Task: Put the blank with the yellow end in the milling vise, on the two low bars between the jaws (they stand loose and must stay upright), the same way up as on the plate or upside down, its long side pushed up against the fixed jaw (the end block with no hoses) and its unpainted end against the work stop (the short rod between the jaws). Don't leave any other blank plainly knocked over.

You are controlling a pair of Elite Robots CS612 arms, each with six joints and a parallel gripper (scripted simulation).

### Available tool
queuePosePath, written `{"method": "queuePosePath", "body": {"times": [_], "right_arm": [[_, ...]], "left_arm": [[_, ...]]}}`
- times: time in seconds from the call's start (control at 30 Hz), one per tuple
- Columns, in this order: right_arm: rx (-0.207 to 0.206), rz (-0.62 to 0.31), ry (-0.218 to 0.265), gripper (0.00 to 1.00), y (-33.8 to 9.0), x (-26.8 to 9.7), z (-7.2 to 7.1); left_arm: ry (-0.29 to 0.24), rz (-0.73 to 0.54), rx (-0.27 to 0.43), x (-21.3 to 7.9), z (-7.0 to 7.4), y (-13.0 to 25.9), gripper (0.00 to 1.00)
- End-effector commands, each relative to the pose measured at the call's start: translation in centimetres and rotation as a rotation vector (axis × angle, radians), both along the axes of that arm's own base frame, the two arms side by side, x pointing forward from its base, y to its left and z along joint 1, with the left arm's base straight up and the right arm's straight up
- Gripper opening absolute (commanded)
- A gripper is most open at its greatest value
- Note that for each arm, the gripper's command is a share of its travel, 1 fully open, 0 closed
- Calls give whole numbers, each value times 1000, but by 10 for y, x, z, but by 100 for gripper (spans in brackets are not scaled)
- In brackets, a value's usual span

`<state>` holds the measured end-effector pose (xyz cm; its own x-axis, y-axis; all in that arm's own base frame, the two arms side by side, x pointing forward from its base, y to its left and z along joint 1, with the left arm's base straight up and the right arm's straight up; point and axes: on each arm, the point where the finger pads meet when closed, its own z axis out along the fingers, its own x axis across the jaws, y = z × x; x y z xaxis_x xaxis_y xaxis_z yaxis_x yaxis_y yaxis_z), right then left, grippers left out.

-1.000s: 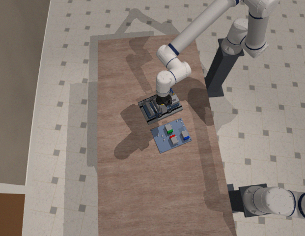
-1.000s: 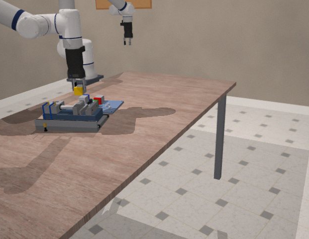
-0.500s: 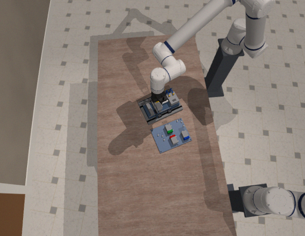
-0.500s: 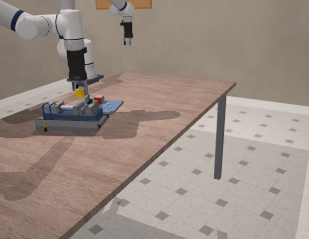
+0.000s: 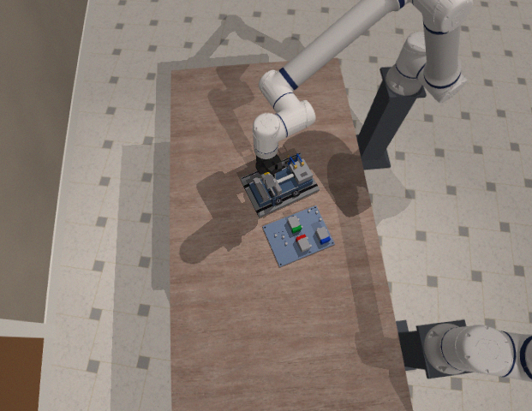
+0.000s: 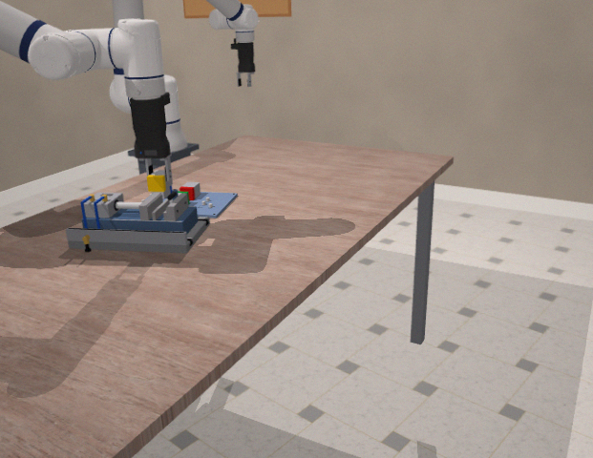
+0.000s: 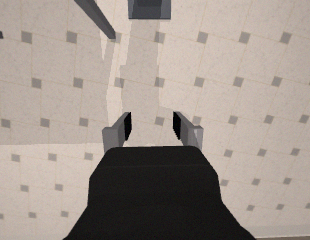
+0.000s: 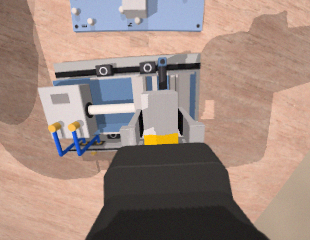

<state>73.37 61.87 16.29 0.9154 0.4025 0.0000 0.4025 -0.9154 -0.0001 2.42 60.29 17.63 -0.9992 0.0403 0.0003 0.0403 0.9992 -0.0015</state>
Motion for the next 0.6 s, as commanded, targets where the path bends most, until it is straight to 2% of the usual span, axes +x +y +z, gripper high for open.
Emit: {"method": "queuePosePath", "body": {"times": [0.0,0.4,0.57], "right_arm": [[1,0,-2,0,-1,3,1],[1,0,-2,0,-4,8,1],[1,0,-2,0,-4,8,-6]], "left_arm": [[0,0,1,0,1,1,100],[0,0,1,0,1,1,100],[0,0,1,0,1,1,100]]}}
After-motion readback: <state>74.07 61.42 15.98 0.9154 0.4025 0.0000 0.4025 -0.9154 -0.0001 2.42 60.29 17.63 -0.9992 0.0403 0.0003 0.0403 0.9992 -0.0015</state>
